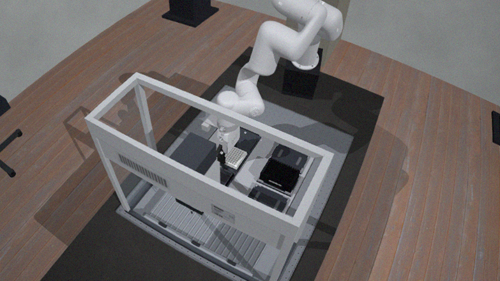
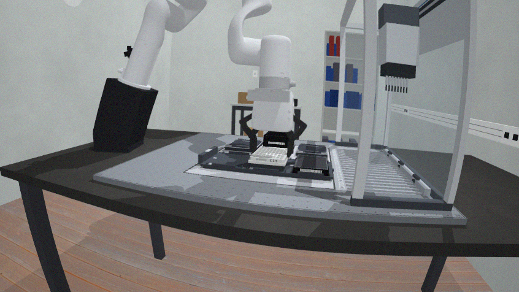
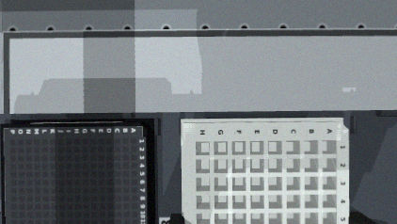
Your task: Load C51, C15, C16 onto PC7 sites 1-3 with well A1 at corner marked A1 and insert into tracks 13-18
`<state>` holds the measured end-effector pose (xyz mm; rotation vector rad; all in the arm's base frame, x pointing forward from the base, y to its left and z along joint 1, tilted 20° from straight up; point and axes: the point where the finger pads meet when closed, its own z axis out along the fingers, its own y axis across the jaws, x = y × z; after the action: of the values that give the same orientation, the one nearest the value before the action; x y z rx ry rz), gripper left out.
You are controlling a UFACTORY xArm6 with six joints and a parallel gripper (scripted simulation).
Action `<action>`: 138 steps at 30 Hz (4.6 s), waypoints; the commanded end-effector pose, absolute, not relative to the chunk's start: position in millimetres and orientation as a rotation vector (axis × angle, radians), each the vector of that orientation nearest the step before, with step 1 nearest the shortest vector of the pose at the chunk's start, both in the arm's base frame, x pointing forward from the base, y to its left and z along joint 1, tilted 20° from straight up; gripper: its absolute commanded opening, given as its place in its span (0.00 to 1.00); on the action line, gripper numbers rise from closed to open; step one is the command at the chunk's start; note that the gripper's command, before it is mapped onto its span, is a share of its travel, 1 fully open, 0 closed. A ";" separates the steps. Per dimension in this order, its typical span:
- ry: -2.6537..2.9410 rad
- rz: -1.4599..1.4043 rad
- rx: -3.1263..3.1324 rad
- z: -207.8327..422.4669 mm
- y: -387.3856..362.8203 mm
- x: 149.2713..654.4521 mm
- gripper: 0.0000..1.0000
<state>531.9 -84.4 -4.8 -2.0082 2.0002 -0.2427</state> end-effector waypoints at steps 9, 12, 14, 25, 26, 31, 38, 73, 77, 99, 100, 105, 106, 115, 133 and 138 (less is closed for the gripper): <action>1.999 -0.247 -2.006 -6.9 -84.5 534.5 0.00; 1.999 -0.247 -2.006 -7.5 -84.4 534.7 0.00; 1.999 -0.247 -2.006 -8.8 -84.3 535.1 0.00; 1.999 -0.247 -2.006 -15.7 -83.6 537.5 0.00; 1.999 -0.247 -2.006 -15.8 -83.6 537.6 0.00; 1.999 -0.247 -2.006 -15.8 -83.6 537.6 0.00; 1.999 -0.247 -2.006 -15.9 -83.6 537.5 0.00; 1.999 -0.247 -2.006 -16.5 -83.6 537.8 1.00; 1.999 -0.247 -2.006 -16.5 -83.6 537.8 1.00; 1.999 -0.247 -2.006 10.2 -86.1 528.5 1.00; 1.999 -0.247 -2.006 11.7 -86.3 528.0 1.00; 1.999 -0.247 -2.006 19.6 -87.0 525.3 1.00; 1.999 -0.247 -2.006 21.2 -87.2 524.8 1.00; 1.999 -0.247 -2.006 32.1 -88.2 521.0 1.00; 1.998 -0.248 -2.006 57.3 -90.6 512.3 1.00; 1.998 -0.248 -2.006 65.2 -91.3 509.6 1.00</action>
<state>510.2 -90.4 58.2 -2.0081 1.9999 -0.2427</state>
